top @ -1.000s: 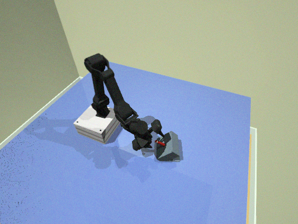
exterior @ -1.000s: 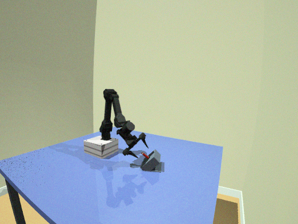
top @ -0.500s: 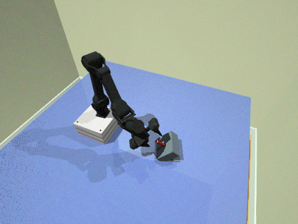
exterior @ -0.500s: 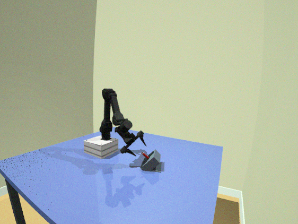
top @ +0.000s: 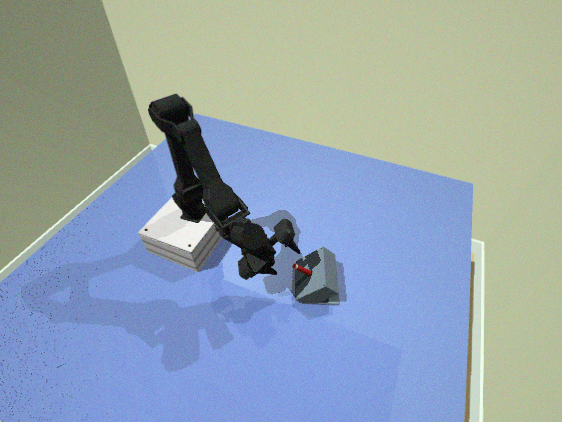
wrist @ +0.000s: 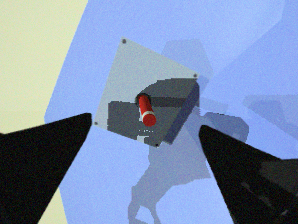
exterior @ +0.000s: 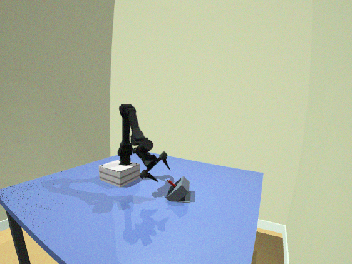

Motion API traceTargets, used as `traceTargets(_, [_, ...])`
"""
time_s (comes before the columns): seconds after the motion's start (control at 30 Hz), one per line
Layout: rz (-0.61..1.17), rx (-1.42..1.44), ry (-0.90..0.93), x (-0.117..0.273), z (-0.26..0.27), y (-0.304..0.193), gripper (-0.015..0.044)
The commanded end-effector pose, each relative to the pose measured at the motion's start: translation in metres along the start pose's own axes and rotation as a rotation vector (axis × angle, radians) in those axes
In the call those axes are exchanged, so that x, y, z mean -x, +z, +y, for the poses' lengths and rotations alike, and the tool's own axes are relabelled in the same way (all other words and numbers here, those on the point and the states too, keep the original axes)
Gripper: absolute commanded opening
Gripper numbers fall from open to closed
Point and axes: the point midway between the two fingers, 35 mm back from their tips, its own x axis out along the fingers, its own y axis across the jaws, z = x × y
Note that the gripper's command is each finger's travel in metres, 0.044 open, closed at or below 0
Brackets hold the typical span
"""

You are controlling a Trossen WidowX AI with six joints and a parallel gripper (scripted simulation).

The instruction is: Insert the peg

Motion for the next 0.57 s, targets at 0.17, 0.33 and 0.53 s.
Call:
traceTargets(0.17, [-0.002, 0.005, 0.005, 0.013, 0.001, 0.001, 0.0440])
traceTargets(0.33, [-0.002, 0.004, 0.005, 0.019, 0.000, 0.001, 0.0440])
traceTargets(0.53, [-0.002, 0.004, 0.004, 0.026, -0.001, 0.001, 0.0440])
